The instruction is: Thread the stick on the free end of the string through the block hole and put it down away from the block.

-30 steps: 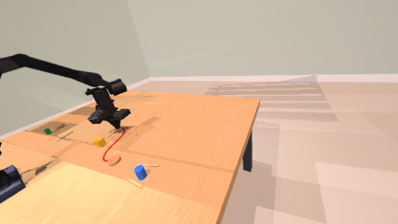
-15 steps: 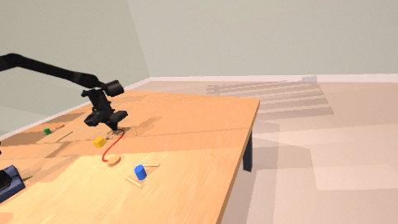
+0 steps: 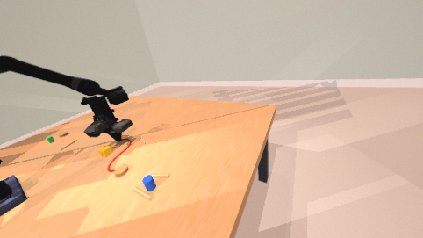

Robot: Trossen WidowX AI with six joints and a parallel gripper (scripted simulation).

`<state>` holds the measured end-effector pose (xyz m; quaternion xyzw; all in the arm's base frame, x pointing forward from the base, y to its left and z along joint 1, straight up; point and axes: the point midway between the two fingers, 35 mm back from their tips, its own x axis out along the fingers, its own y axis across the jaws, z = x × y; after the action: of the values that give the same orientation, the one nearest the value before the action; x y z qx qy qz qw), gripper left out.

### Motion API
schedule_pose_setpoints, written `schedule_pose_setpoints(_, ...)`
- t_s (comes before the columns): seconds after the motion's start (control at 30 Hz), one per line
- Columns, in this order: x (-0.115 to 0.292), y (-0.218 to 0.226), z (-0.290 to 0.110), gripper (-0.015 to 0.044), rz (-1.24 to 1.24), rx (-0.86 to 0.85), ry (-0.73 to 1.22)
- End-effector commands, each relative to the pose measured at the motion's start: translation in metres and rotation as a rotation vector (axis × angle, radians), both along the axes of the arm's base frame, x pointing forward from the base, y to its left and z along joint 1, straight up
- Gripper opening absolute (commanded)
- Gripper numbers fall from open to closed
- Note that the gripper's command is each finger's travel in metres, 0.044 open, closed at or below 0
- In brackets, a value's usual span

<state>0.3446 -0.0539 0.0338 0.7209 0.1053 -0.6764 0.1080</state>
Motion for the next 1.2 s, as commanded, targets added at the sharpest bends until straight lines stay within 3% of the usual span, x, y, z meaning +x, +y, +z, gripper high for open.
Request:
schedule_pose_setpoints(0.0, -0.006, -0.001, 0.0, 0.0, 0.003, 0.004, -0.003)
schedule_pose_setpoints(0.83, -0.038, -0.011, -0.002, 0.0, 0.003, 0.003, -0.002)
schedule_pose_setpoints(1.0, -0.036, -0.012, -0.002, 0.0124, -0.001, 0.0, 0.002)
schedule_pose_setpoints(1.17, -0.034, -0.012, 0.021, 0.0124, -0.001, 0.0, 0.002)
